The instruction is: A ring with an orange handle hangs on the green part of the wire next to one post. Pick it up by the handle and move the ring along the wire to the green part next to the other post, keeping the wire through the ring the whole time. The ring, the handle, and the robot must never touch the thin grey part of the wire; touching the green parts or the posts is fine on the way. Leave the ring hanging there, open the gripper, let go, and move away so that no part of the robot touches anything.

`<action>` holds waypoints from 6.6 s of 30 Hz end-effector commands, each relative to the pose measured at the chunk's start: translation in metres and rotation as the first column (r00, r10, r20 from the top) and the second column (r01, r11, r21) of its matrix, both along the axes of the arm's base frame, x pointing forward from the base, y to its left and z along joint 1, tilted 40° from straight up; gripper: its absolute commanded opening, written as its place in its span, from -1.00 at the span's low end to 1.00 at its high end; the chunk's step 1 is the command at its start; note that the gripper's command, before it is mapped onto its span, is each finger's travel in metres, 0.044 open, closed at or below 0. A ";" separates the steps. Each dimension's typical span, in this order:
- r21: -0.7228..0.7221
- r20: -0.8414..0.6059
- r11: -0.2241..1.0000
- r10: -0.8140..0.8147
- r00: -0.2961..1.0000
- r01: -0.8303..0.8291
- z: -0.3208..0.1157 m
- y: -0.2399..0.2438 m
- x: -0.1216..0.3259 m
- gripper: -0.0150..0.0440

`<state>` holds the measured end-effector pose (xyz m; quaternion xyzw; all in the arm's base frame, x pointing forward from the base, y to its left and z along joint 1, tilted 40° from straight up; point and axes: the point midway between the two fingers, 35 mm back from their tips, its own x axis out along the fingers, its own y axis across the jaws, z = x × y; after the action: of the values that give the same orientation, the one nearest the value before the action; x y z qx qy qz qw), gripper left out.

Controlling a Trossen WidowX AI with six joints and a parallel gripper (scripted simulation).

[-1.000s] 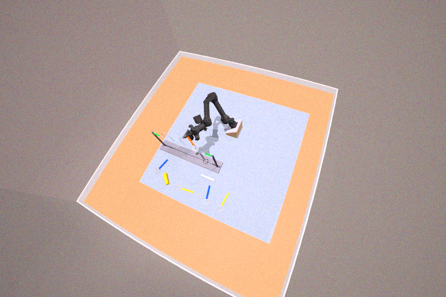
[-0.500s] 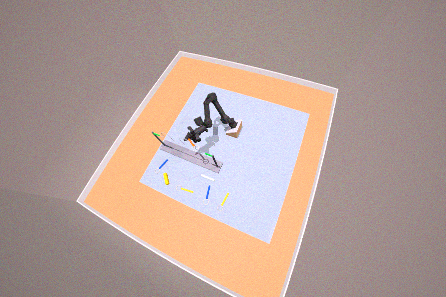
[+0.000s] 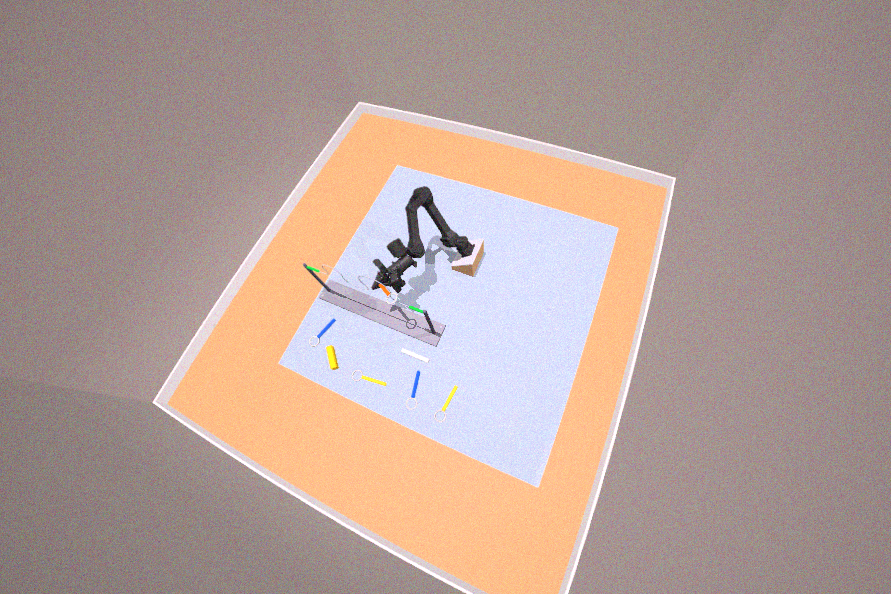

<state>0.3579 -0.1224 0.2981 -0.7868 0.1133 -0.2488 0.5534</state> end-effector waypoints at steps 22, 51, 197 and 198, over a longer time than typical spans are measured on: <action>0.567 0.067 0.822 0.019 0.998 -0.054 -0.093 0.000 0.004 -1.00; 0.895 0.118 0.436 -0.020 0.993 -0.097 -0.167 0.049 0.011 -1.00; 0.915 0.117 0.391 -0.017 0.993 -0.101 -0.191 0.123 -0.073 1.00; 0.915 0.117 0.391 -0.017 0.993 -0.101 -0.191 0.123 -0.073 1.00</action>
<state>0.2858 0.0013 0.1071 -0.3416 0.1815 -0.1702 0.9063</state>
